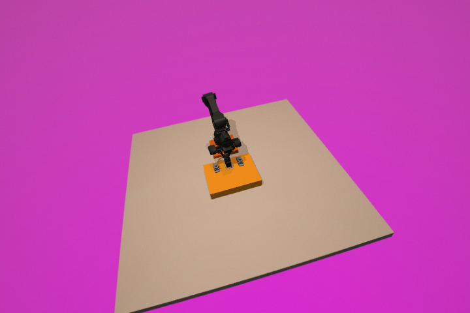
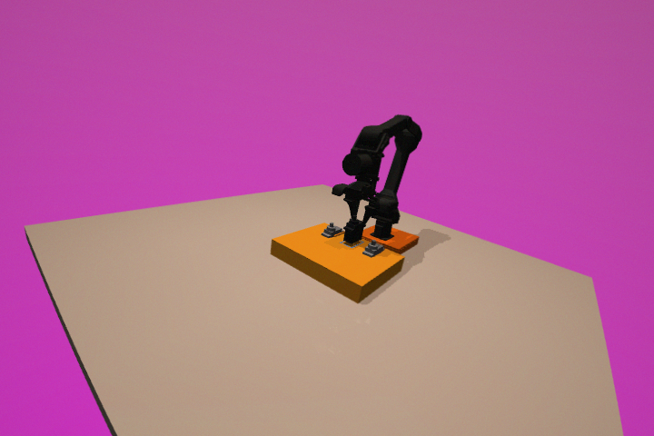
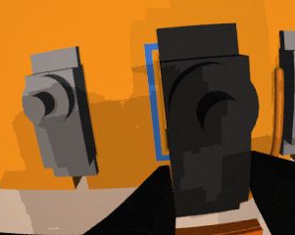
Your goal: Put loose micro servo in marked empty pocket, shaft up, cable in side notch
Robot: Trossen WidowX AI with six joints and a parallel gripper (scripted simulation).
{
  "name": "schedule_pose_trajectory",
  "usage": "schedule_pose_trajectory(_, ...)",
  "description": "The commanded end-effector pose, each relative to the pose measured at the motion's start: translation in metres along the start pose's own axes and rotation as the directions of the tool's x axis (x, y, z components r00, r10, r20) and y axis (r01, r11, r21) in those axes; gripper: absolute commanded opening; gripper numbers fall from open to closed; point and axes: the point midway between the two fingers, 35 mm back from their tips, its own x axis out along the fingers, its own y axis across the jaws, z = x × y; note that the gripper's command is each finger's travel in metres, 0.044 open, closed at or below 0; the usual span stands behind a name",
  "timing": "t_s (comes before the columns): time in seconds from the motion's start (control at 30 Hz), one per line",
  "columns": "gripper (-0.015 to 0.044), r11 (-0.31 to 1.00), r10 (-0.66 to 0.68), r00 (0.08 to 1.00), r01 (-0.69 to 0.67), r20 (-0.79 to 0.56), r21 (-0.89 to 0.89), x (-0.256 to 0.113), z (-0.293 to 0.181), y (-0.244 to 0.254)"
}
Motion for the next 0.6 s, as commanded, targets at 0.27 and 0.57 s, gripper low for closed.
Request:
schedule_pose_trajectory(0.27, 0.0, 1.0, 0.003, 1.0, -0.003, 0.0, -0.003, 0.005, -0.001, 0.0)
schedule_pose_trajectory(0.57, 0.0, 1.0, 0.003, 1.0, -0.003, 0.0, -0.003, 0.012, -0.001, 0.0)
